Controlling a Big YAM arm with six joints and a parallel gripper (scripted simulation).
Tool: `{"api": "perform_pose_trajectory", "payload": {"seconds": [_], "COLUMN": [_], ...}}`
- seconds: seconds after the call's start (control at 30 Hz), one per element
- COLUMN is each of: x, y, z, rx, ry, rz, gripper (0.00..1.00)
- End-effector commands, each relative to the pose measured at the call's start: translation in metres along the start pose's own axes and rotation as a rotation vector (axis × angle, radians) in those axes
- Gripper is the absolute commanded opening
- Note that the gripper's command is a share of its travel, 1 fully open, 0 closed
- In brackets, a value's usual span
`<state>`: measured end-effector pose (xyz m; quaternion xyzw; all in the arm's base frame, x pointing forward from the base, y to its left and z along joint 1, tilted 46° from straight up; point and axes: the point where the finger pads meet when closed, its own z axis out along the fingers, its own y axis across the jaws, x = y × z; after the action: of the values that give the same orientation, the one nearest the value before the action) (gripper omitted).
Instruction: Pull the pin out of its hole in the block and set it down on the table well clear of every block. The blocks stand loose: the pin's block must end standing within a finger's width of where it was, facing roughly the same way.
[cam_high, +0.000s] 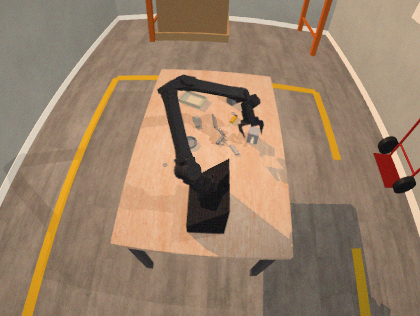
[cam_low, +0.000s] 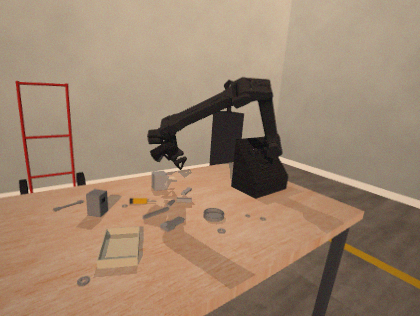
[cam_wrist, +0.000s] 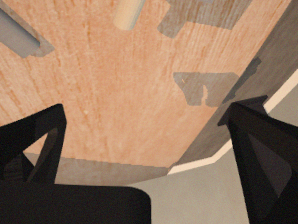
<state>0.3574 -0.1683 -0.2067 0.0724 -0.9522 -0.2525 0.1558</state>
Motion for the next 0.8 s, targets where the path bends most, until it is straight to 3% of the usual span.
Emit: {"api": "perform_pose_trajectory", "payload": {"seconds": [0.0, 0.57, 0.6, 0.77], "x": [-0.0007, -0.0007, -0.0007, -0.0007], "y": [-0.0023, -0.0023, -0.0023, -0.0023], "z": [-0.0042, -0.0042, -0.0042, -0.0042], "rx": [0.005, 0.005, 0.005, 0.005], "ry": [-0.008, -0.008, -0.008, -0.008], "rz": [0.002, 0.002, 0.002, 0.002], "gripper": [1.00, 1.00, 0.44, 0.44]}}
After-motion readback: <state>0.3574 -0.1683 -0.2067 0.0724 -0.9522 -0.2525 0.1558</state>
